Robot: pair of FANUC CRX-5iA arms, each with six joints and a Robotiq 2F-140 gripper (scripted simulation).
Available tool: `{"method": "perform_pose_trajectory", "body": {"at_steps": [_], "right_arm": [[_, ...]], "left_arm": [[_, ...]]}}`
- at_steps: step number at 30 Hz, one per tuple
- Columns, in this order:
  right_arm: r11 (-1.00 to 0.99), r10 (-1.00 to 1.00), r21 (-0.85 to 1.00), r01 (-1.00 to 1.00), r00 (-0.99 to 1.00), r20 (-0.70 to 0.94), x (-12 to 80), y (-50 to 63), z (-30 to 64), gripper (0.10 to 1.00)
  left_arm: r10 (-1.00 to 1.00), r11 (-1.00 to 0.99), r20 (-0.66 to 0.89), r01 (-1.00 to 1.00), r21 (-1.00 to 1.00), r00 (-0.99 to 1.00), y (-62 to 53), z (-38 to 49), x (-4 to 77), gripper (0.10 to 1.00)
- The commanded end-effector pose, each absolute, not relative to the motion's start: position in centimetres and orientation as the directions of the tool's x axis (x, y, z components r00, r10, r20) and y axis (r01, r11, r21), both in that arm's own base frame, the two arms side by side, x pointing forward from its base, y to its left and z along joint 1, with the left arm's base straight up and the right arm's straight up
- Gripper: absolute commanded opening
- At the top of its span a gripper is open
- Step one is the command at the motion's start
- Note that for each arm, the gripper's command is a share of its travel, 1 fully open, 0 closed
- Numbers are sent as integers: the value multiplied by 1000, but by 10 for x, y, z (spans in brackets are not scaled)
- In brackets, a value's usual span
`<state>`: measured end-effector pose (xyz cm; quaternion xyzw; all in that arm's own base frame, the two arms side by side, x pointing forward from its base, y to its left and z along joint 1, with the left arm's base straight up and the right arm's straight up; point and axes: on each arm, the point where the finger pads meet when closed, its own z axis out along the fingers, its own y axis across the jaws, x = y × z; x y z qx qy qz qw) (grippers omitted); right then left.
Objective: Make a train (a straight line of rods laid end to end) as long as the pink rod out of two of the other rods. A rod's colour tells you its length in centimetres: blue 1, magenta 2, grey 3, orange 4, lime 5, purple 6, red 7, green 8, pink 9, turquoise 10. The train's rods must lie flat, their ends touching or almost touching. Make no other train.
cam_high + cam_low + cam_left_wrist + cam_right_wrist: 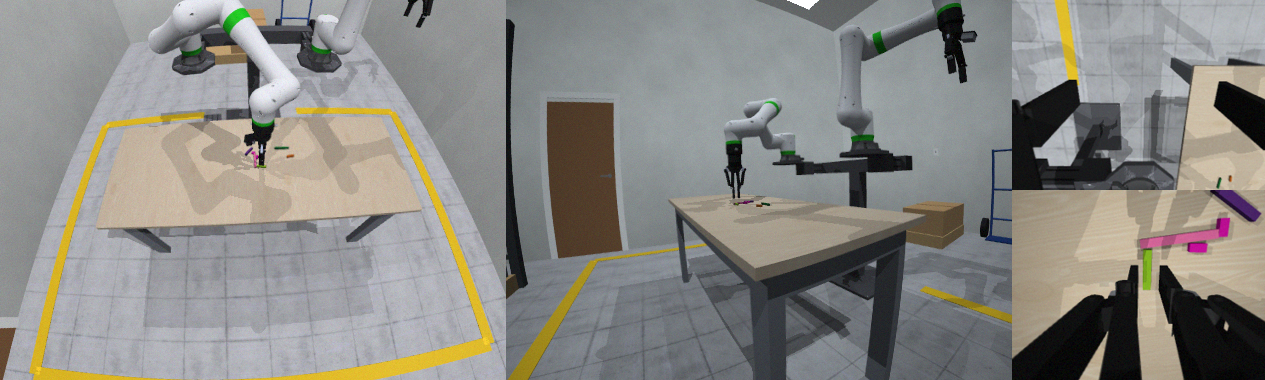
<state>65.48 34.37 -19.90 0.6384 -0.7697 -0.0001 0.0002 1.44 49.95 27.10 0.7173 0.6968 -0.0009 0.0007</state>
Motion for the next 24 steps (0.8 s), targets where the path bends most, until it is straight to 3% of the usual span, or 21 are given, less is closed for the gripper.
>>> {"method": "perform_pose_trajectory", "body": {"at_steps": [1, 24], "right_arm": [[185, -983, -2, -983, -185, -1, 656, 344, -201, 231], [185, -983, -2, -983, -185, -1, 656, 344, -218, 231]], "left_arm": [[1000, -29, 0, 1000, 0, 29, 500, 272, 15, 1000], [1000, -29, 0, 1000, 0, 29, 500, 272, 15, 1000]]}}
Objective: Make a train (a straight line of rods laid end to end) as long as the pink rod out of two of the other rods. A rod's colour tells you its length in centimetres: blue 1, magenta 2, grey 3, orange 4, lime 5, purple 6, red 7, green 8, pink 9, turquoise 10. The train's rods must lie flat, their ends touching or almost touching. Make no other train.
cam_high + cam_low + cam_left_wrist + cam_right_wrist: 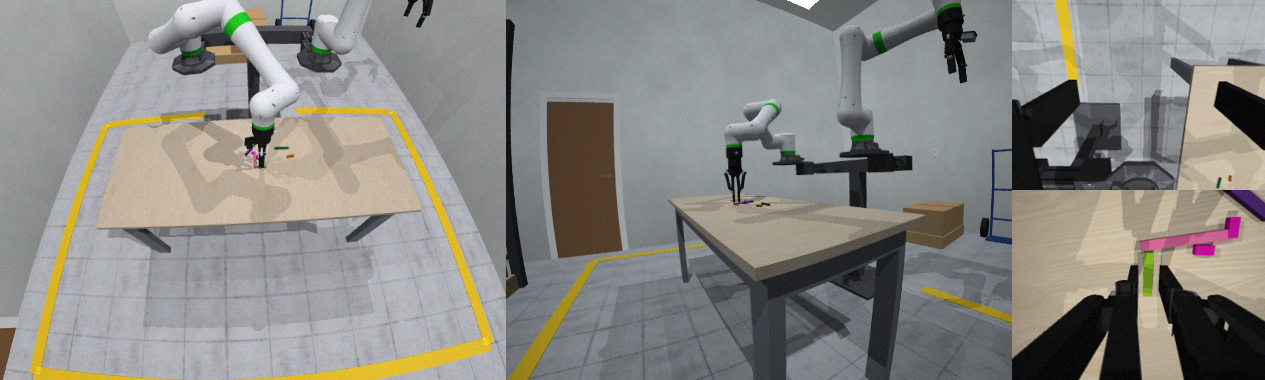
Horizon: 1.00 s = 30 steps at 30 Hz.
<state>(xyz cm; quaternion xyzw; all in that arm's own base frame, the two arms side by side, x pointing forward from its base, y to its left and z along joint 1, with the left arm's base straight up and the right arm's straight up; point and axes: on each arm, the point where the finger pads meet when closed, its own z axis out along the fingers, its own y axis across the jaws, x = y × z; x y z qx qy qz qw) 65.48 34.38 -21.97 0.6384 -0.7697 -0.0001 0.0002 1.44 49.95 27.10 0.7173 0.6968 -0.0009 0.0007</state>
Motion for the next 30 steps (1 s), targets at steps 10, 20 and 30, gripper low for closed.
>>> {"method": "perform_pose_trajectory", "body": {"at_steps": [10, 20, 30], "right_arm": [[185, -983, -2, -983, -185, -1, 656, 344, -218, 231], [185, -983, -2, -983, -185, -1, 656, 344, -220, 231], [185, -983, -2, -983, -185, -1, 656, 344, -226, 231]], "left_arm": [[1000, -29, 0, 1000, 0, 29, 500, 272, 15, 1000], [1000, -29, 0, 1000, 0, 29, 500, 272, 15, 1000], [1000, -29, 0, 1000, 0, 29, 500, 272, 15, 1000]]}}
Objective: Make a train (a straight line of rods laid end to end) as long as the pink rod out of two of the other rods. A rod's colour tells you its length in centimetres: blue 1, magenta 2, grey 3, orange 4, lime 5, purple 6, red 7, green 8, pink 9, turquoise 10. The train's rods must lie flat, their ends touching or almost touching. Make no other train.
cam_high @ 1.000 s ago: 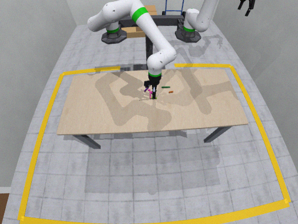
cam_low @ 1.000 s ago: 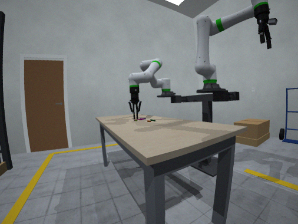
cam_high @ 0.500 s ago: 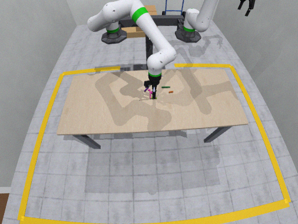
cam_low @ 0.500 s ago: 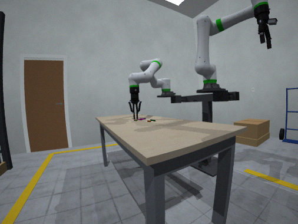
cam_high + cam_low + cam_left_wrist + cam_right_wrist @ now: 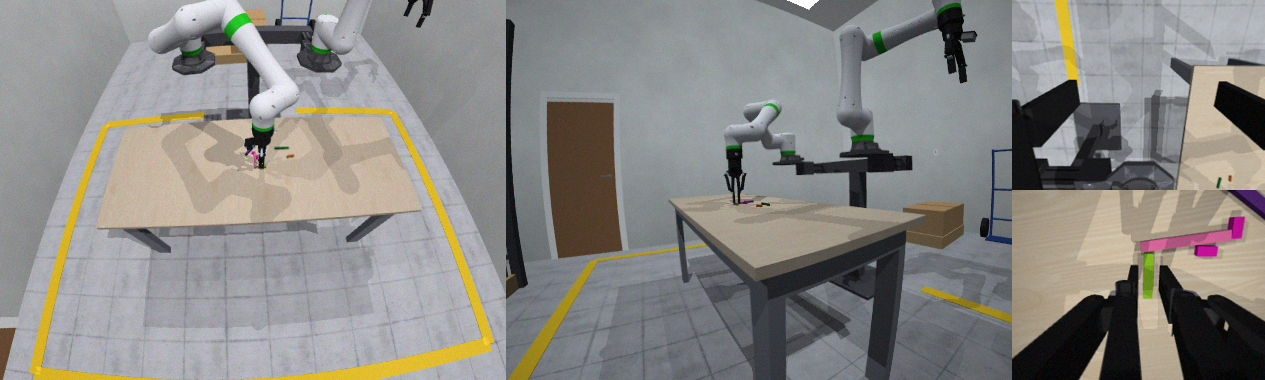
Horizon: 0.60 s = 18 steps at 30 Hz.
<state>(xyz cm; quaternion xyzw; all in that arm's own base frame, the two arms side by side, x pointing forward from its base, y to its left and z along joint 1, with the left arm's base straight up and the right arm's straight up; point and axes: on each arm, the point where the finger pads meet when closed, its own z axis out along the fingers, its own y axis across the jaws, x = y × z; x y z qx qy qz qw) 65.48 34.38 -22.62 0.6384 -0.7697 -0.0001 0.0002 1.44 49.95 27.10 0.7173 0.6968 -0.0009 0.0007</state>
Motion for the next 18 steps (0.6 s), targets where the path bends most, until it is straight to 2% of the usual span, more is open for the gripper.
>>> {"method": "perform_pose_trajectory", "body": {"at_steps": [1, 18], "right_arm": [[185, -983, -2, -983, -185, -1, 656, 344, -227, 231], [185, -983, -2, -983, -185, -1, 656, 344, -233, 231]], "left_arm": [[1000, -29, 0, 1000, 0, 29, 500, 272, 15, 1000], [1000, -29, 0, 1000, 0, 29, 500, 272, 15, 1000]]}}
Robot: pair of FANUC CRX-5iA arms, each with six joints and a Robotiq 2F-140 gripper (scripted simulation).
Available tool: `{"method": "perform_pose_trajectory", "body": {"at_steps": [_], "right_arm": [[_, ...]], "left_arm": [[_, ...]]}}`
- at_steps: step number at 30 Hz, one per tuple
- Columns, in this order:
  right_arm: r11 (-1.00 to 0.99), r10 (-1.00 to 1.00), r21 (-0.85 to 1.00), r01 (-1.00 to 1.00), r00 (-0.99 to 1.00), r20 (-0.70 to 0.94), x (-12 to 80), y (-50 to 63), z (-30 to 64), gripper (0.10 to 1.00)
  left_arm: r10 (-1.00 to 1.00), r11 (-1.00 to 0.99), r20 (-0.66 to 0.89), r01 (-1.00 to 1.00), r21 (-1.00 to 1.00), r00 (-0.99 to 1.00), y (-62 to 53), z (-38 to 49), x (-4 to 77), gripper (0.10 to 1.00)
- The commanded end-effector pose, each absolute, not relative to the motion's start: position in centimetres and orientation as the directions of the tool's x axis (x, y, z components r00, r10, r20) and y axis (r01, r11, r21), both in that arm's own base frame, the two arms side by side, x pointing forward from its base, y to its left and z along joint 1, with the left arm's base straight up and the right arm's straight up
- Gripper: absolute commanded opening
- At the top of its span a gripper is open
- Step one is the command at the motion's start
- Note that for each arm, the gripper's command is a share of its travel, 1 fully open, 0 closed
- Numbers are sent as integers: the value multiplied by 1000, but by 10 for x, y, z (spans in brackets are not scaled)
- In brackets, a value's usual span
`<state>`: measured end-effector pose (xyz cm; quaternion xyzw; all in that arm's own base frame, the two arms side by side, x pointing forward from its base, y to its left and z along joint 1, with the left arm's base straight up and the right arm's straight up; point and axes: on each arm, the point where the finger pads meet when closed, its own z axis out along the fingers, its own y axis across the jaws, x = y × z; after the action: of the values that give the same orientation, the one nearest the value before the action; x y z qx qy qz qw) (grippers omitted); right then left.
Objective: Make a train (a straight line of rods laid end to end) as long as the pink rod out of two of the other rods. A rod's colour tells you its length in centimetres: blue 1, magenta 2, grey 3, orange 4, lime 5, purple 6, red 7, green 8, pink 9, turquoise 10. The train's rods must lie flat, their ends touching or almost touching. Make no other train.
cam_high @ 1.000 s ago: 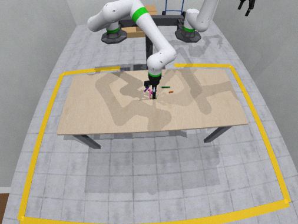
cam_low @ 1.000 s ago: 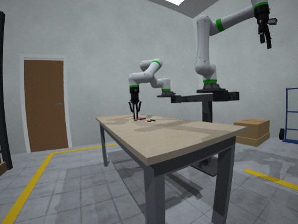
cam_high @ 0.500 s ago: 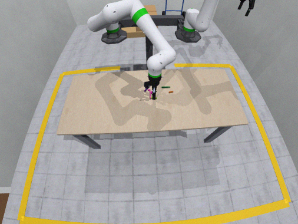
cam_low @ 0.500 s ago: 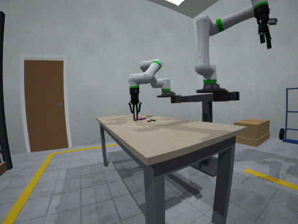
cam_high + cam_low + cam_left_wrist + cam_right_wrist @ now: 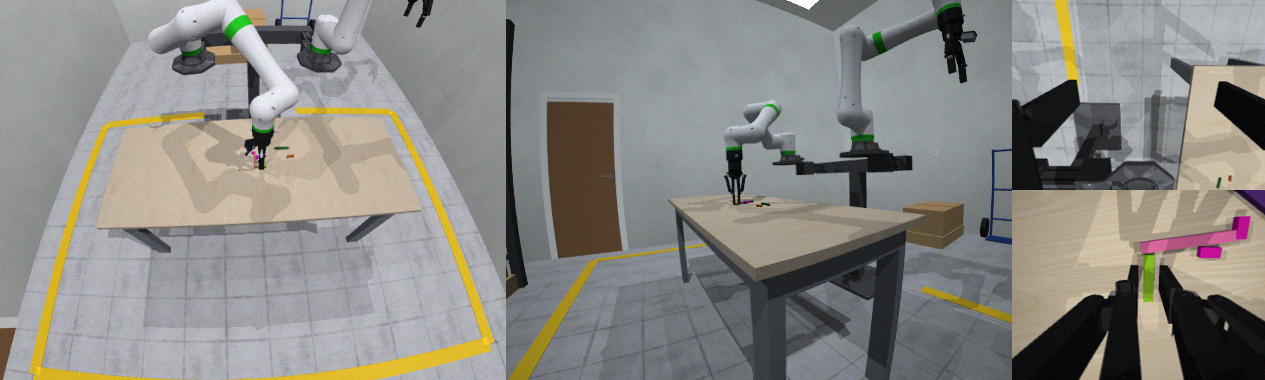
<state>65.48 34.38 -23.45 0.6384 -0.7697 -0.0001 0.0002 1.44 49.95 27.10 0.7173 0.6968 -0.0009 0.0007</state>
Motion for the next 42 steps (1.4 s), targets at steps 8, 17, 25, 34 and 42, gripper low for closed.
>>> {"method": "perform_pose_trajectory", "body": {"at_steps": [8, 17, 25, 34, 42], "right_arm": [[185, -983, -2, -983, -185, -1, 656, 344, -233, 231], [185, -983, -2, -983, -185, -1, 656, 344, -233, 231], [185, -983, -2, -983, -185, -1, 656, 344, -233, 231], [185, -983, -2, -983, -185, -1, 656, 344, -233, 124], [185, -983, -2, -983, -185, -1, 656, 344, -233, 124]], "left_arm": [[1000, -29, 0, 1000, 0, 29, 500, 272, 15, 1000], [1000, -29, 0, 1000, 0, 29, 500, 272, 15, 1000], [1000, -29, 0, 1000, 0, 29, 500, 272, 15, 1000], [1000, -29, 0, 1000, 0, 29, 500, 272, 15, 1000], [1000, -29, 0, 1000, 0, 29, 500, 272, 15, 1000]]}}
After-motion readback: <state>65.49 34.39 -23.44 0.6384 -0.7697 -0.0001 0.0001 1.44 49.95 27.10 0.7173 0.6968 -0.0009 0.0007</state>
